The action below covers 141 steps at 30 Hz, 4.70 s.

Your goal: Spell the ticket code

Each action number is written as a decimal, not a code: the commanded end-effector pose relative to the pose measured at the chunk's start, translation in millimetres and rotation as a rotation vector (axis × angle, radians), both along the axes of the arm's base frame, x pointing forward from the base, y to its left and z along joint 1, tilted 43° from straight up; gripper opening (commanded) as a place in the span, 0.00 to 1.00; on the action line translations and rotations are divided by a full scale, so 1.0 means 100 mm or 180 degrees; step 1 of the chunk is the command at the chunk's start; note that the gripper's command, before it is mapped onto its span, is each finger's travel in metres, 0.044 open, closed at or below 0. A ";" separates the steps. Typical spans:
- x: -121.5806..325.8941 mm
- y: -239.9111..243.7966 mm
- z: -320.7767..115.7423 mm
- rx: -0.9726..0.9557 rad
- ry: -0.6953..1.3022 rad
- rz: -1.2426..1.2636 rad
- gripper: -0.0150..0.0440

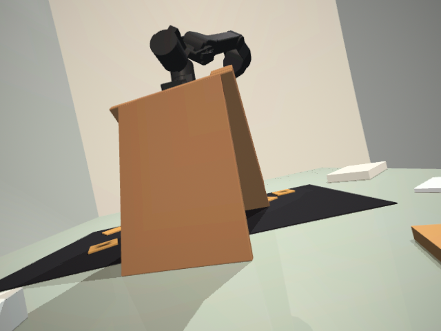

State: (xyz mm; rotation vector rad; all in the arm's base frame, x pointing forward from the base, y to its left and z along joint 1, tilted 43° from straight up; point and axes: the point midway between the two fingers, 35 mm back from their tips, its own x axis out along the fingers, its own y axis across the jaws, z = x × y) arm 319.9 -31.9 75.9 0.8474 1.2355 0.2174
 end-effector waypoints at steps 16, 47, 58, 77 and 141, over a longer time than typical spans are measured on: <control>0.10 0.00 -0.03 -0.0003 -0.0019 -0.0009 0.25; 0.11 0.07 0.03 -0.0001 -0.0019 -0.0009 0.25; 0.12 0.09 0.05 -0.0001 -0.0019 -0.0009 0.25; 0.14 0.11 0.08 0.0000 -0.0020 -0.0009 0.25; -1.26 -0.46 1.13 -0.2565 -0.3336 0.2554 1.00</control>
